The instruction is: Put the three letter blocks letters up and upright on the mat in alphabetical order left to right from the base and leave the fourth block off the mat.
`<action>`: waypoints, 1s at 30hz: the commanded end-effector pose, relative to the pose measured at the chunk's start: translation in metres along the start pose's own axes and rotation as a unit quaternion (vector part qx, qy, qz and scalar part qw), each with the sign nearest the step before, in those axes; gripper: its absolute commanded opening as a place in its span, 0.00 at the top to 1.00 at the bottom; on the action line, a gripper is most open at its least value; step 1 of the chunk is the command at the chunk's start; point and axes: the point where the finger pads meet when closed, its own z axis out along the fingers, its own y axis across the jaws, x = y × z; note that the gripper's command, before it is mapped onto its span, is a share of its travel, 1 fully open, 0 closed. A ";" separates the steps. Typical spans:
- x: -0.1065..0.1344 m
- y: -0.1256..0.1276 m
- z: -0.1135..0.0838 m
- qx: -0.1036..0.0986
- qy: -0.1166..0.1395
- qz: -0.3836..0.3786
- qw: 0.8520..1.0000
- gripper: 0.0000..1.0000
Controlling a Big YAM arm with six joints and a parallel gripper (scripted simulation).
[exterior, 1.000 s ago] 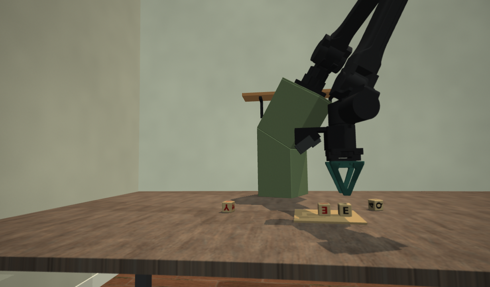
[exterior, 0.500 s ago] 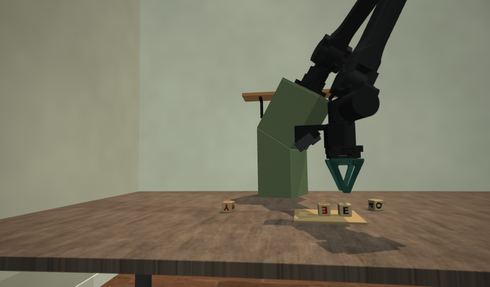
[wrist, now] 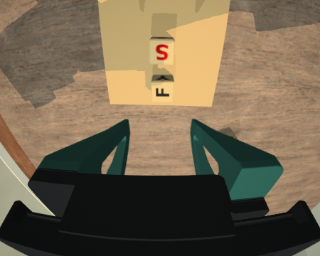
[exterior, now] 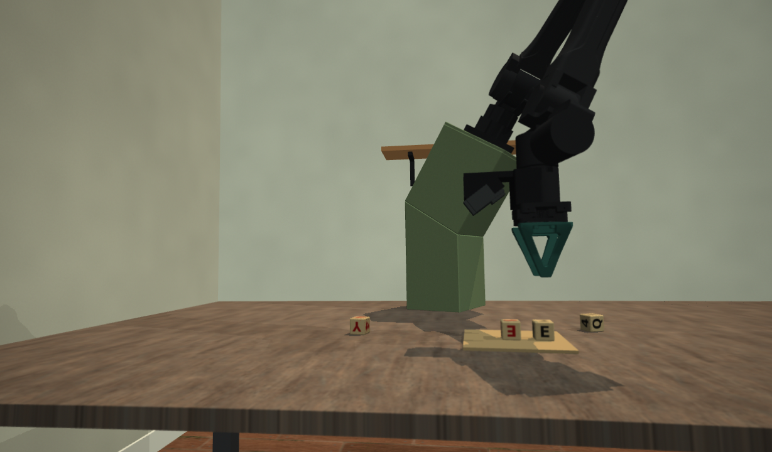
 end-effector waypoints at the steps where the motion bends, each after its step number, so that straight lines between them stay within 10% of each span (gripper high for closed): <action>1: -0.005 0.004 -0.013 -0.005 -0.002 -0.002 1.000 0.47; 8: -0.006 0.002 -0.015 -0.003 -0.003 -0.001 1.000 0.47; 9: -0.006 0.002 -0.015 -0.003 -0.003 -0.001 1.000 0.00; 30: -0.011 -0.001 -0.010 0.003 -0.004 -0.052 0.999 0.00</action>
